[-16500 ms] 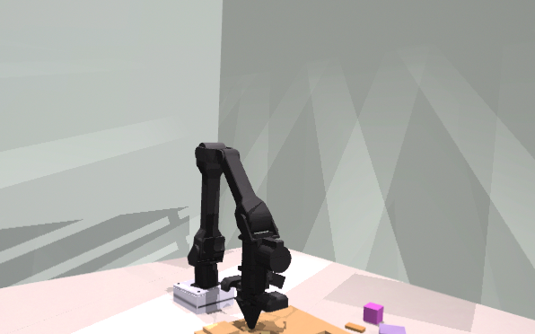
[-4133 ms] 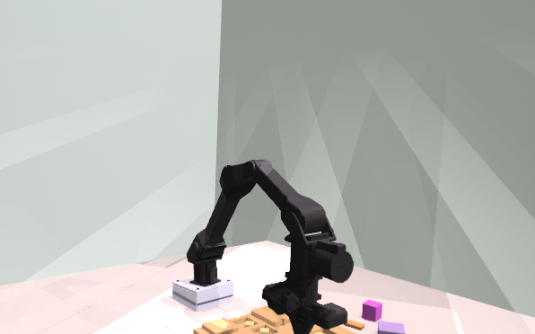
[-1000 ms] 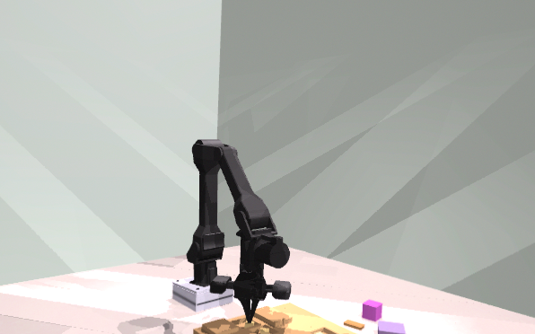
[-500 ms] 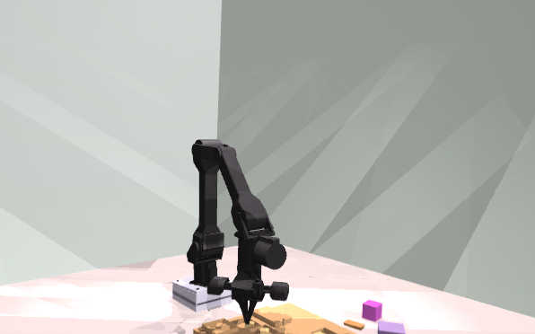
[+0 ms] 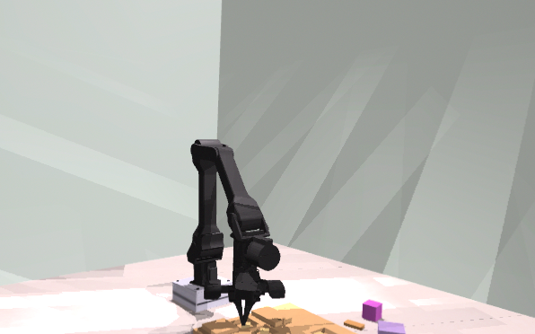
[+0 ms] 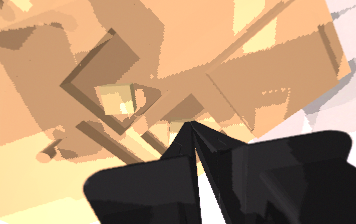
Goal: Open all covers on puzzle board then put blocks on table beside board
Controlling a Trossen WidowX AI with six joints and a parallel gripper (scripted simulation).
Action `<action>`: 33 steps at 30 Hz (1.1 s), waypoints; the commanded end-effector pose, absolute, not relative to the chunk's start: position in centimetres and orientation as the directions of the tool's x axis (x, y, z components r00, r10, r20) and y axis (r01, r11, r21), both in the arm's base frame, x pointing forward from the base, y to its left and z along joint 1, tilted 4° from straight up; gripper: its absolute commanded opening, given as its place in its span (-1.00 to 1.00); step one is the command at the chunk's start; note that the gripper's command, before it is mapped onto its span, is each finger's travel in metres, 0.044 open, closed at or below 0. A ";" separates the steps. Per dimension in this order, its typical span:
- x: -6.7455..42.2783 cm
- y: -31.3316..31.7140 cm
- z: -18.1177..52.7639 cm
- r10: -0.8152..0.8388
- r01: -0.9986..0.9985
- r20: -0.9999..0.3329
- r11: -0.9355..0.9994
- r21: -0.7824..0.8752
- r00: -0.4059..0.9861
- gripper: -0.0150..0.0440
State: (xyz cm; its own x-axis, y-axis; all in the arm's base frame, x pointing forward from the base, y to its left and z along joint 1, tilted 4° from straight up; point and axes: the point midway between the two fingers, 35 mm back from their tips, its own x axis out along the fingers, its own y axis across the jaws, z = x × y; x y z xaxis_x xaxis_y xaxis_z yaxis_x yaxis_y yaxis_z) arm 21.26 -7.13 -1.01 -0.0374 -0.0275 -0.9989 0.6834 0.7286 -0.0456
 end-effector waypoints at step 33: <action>21.2 -7.2 -1.0 -0.029 -0.267 -0.999 0.964 -0.017 -0.040 -0.49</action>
